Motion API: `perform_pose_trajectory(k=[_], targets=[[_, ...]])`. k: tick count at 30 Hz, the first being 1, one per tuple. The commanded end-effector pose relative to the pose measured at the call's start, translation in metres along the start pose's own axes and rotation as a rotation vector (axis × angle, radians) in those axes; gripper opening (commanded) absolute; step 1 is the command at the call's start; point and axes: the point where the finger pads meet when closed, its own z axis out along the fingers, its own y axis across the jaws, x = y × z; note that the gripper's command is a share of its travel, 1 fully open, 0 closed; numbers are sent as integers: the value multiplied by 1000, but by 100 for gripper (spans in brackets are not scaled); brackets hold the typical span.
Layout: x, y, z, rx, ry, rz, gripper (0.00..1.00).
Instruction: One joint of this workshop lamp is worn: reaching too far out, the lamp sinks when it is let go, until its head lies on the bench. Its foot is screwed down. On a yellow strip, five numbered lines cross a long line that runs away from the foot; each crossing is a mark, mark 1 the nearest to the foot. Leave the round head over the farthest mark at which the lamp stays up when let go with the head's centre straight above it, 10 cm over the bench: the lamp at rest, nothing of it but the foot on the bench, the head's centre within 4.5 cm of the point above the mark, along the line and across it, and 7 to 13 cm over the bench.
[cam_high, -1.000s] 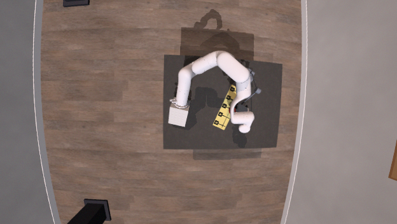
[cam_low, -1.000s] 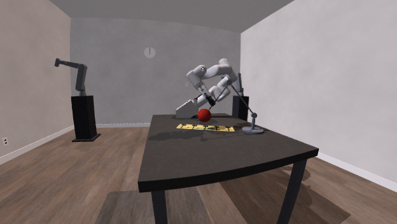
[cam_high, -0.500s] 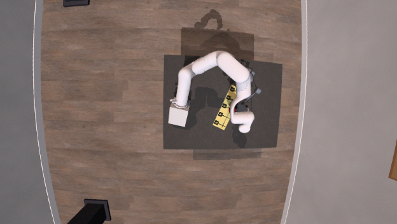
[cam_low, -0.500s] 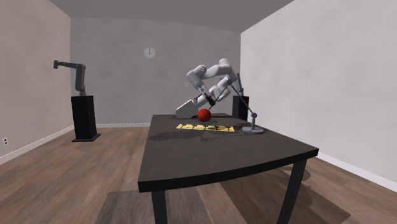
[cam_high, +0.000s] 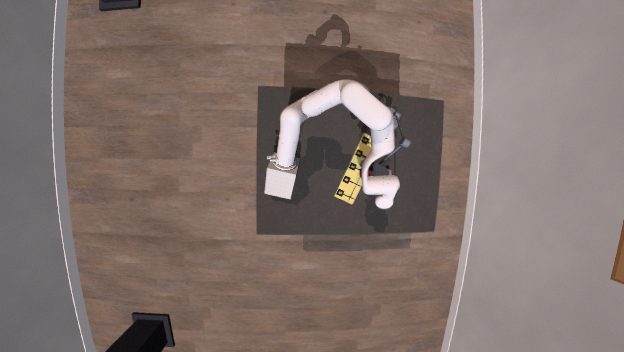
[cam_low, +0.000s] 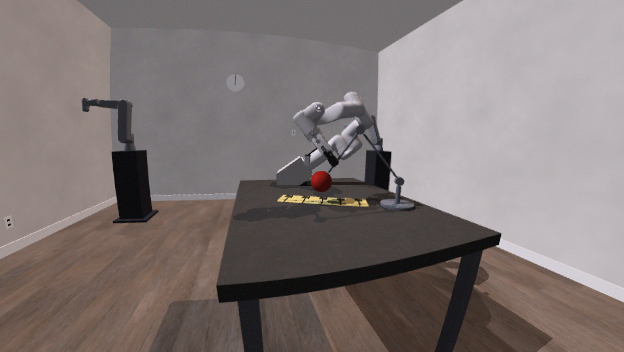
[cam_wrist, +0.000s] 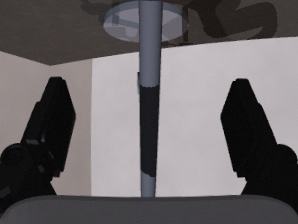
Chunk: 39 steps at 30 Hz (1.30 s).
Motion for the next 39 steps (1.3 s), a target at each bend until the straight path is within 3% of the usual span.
perform_pose_trajectory(k=[1, 15, 30, 39], targets=[[-1, -1, -2, 4, 2, -3, 100], [-1, -1, -2, 4, 2, -3, 100], [-1, -1, -67, 4, 2, -3, 100], [-1, 0, -96, 5, 2, -2, 100]])
